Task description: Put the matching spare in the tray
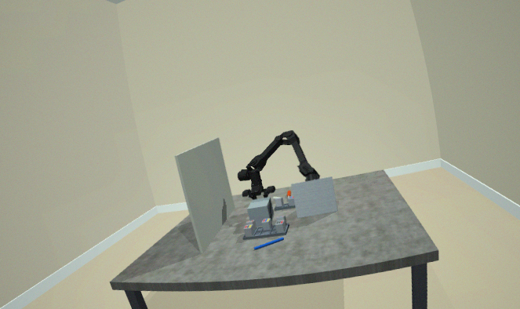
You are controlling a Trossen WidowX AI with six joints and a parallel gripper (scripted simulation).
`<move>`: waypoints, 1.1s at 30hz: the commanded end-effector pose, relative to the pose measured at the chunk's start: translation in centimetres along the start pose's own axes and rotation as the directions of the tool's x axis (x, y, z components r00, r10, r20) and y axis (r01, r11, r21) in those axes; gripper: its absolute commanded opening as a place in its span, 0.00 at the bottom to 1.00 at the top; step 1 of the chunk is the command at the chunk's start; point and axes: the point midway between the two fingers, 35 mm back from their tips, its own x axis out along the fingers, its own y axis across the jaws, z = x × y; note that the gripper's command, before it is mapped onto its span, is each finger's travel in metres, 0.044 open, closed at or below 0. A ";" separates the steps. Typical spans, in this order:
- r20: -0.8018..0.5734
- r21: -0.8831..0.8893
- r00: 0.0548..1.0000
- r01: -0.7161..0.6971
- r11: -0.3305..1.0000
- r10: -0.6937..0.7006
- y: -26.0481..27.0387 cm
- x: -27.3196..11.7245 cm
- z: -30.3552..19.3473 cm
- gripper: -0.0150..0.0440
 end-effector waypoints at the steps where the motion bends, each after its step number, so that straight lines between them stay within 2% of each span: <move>1: 0.000 0.000 1.000 0.000 1.000 0.000 0.0 -0.1 0.0 0.83; 5: 0.000 0.000 1.000 0.000 1.000 0.000 0.0 -0.1 0.0 1.00; 7: 0.003 0.000 1.000 0.001 1.000 -0.001 -0.2 -1.2 0.1 1.00; 13: 0.009 -0.008 1.000 0.005 1.000 -0.005 0.0 -10.4 0.2 1.00; 33: 0.013 -0.013 1.000 0.008 1.000 -0.008 -0.1 -10.2 0.3 1.00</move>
